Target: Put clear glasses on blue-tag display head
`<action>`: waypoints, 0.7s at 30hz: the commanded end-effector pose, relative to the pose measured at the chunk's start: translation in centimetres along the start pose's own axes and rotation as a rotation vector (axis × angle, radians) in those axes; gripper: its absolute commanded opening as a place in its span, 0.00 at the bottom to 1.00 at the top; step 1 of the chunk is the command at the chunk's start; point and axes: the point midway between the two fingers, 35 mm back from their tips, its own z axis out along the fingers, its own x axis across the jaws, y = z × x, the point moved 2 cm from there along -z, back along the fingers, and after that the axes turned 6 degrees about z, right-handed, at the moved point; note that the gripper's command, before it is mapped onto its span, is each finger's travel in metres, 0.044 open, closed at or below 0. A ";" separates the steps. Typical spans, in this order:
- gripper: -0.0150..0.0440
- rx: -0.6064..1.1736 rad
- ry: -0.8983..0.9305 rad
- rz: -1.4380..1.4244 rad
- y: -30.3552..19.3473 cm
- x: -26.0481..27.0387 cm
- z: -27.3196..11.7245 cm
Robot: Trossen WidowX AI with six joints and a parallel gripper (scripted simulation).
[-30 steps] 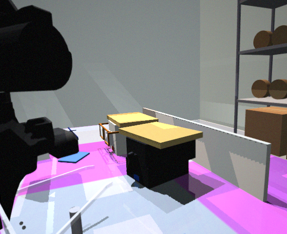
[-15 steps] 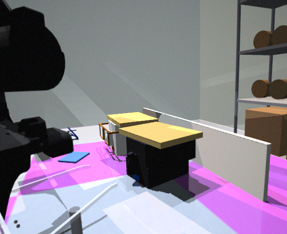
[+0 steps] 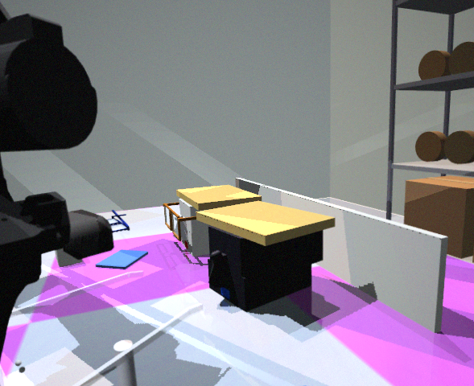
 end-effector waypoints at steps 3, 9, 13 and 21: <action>0.25 0.005 -0.005 -0.003 -0.5 -0.3 0.1; 0.25 0.006 -0.006 -0.003 -0.9 -0.4 0.1; 0.25 0.006 -0.006 -0.003 -1.1 -0.5 0.1; 0.25 0.006 -0.006 -0.003 -1.5 -0.6 0.1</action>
